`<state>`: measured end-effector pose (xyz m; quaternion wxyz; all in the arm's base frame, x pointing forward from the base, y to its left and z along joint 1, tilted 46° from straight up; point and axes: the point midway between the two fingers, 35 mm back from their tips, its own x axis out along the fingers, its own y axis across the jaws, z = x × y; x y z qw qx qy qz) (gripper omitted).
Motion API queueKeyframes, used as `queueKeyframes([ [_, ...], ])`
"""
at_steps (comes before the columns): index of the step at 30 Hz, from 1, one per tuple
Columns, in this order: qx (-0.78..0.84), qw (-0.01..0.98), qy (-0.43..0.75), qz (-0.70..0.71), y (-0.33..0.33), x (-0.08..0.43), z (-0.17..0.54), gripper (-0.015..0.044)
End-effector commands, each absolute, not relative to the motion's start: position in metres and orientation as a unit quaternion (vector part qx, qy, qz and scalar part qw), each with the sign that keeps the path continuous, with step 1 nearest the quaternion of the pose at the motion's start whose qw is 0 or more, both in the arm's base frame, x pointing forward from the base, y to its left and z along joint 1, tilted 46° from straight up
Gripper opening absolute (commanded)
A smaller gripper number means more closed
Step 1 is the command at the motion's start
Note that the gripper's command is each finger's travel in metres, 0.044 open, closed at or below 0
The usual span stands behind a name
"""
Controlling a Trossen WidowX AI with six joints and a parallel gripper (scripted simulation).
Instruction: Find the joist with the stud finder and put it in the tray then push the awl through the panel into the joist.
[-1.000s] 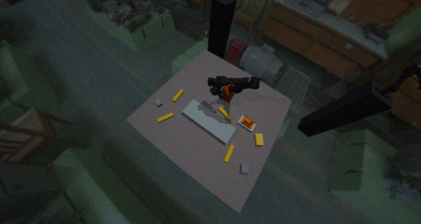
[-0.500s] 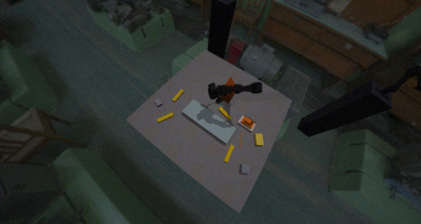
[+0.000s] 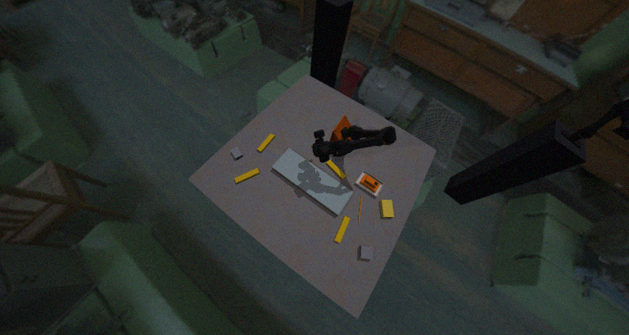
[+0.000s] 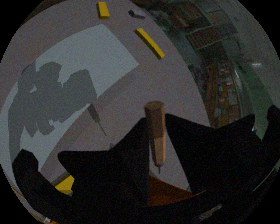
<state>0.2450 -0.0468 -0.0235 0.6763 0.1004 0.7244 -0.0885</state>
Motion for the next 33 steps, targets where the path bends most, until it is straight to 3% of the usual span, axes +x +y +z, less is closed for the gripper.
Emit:
queueKeyframes([
  [1,0.089,0.703,0.692,-0.137,-0.040,0.262,-0.013,0.0000],
  [33,0.232,0.862,0.354,-0.279,0.069,0.334,0.095,0.0000],
])
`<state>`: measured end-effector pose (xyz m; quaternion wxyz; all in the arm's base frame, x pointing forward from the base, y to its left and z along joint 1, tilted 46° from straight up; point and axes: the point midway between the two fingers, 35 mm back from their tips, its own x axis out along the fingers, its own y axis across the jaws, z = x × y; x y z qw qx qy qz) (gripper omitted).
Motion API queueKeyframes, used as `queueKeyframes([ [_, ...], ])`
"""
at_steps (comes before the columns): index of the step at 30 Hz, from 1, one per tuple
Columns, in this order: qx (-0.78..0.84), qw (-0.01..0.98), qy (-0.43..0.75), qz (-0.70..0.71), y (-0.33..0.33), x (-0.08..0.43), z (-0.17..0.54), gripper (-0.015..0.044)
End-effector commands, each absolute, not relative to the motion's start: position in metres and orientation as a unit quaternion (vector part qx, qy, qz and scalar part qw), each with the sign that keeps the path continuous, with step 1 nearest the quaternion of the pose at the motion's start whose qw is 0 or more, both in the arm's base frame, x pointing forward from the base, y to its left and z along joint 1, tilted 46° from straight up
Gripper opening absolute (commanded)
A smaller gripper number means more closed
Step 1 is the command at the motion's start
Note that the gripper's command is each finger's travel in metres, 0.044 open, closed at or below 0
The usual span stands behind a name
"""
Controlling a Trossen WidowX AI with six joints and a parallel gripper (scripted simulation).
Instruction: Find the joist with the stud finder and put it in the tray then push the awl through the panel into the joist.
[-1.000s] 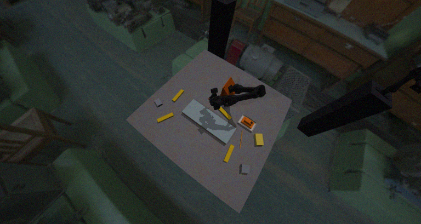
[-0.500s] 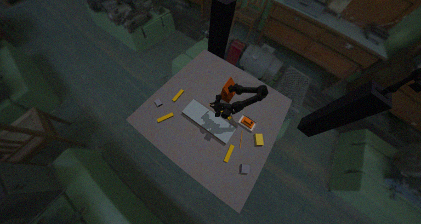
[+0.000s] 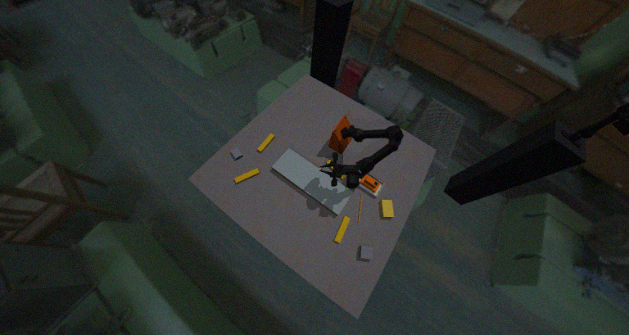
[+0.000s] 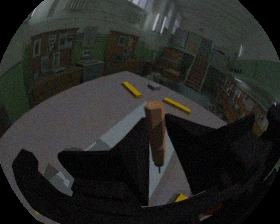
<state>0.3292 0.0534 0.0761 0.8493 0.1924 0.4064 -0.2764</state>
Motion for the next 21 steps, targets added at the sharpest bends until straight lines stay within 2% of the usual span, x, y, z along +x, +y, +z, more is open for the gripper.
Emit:
queueKeyframes([
  [1,0.242,0.864,0.342,-0.278,0.073,0.334,0.100,0.0000],
  [10,0.347,0.869,0.241,-0.259,0.113,0.332,0.140,0.0000],
  [21,0.356,0.868,0.234,-0.257,0.116,0.332,0.143,0.0000],
])
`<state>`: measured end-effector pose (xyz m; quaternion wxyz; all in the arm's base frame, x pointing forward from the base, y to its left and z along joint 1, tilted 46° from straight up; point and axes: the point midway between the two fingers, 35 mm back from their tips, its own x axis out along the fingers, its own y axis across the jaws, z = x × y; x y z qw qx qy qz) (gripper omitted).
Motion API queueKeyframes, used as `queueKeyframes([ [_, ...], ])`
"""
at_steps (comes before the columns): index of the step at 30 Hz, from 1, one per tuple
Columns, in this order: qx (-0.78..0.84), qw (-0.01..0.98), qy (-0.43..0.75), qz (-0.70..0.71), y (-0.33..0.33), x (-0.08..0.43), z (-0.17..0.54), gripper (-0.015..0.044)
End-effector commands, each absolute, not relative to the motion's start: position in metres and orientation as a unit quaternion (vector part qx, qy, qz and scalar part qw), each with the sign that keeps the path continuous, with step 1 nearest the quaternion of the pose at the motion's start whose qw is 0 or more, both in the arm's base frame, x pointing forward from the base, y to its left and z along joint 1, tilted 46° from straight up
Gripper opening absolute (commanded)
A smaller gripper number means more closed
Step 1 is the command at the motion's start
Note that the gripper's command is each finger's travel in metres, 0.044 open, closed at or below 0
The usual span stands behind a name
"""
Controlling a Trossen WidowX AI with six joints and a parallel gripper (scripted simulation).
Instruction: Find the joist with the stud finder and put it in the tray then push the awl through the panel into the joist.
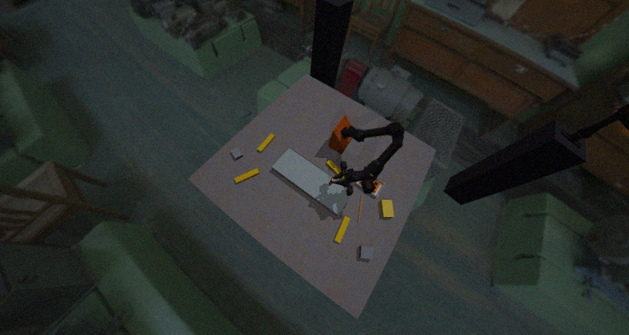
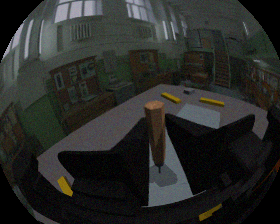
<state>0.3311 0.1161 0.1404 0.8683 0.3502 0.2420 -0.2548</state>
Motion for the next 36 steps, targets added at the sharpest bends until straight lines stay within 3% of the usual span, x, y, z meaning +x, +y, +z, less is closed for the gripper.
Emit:
queueKeyframes([
  [1,0.356,0.868,0.234,-0.257,0.116,0.332,0.143,0.0000],
  [36,0.356,0.867,0.235,-0.257,0.138,0.328,0.122,0.0000],
])
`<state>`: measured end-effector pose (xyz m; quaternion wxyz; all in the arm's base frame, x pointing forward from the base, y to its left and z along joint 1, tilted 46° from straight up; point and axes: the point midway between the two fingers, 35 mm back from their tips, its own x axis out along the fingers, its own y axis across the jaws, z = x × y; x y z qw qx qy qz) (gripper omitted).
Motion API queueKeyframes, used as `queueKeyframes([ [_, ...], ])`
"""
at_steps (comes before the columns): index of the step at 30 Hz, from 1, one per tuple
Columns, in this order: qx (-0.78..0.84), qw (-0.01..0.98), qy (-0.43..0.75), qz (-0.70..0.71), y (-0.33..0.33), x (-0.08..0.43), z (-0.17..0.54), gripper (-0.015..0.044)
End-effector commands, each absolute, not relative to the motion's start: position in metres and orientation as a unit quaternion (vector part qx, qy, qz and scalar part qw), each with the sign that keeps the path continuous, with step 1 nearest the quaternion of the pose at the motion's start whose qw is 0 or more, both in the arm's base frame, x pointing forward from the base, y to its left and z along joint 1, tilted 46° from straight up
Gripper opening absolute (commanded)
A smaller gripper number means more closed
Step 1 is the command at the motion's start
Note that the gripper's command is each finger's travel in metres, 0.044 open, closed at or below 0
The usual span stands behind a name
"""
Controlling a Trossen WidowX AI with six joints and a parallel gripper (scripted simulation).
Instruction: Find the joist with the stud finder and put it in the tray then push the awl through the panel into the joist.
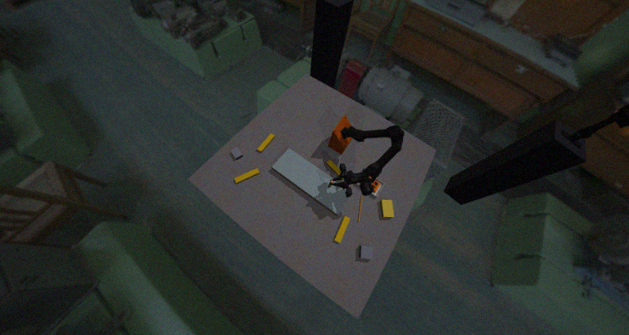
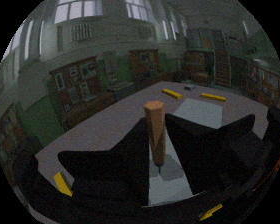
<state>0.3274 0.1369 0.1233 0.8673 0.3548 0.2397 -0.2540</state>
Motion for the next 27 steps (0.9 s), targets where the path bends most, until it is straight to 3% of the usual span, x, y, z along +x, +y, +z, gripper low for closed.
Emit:
queueKeyframes([
  [1,0.356,0.867,0.235,-0.257,0.138,0.327,0.121,0.0000],
  [27,0.357,0.867,0.235,-0.257,0.163,0.322,0.097,0.0000],
])
